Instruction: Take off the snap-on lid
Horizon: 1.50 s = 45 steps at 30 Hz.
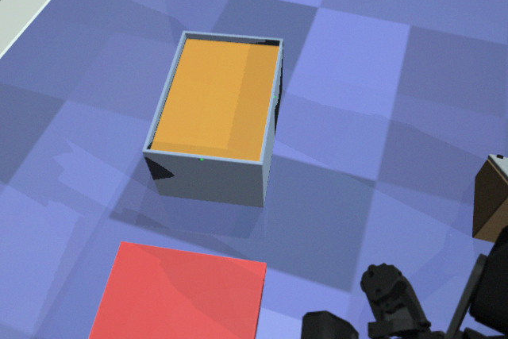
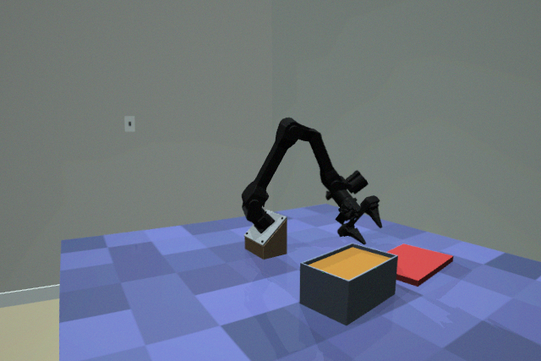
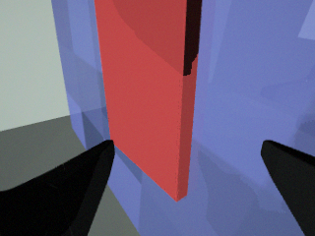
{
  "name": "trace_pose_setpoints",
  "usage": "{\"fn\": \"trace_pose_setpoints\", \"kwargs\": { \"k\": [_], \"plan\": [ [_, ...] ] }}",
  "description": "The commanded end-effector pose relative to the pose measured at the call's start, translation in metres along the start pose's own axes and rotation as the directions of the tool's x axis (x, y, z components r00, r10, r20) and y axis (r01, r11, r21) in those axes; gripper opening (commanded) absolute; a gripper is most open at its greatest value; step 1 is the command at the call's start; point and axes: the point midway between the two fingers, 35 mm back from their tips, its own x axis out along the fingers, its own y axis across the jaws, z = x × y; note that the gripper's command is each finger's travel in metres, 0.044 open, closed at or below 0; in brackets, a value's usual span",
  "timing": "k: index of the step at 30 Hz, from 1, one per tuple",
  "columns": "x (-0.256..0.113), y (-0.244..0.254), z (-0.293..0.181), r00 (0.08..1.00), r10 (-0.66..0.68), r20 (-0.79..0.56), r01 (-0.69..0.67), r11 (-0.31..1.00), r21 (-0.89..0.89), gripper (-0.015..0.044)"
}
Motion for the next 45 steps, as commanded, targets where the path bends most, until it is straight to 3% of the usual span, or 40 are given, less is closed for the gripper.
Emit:
{"fn": "trace_pose_setpoints", "kwargs": {
  "k": [1,45],
  "plan": [
    [-0.004,0.005,-0.001,1.000,0.003,0.003,-0.003,1.000,0.004,0.0440],
    [-0.069,0.040,0.002,1.000,0.001,0.001,-0.001,1.000,0.003,0.0440]
  ]
}}
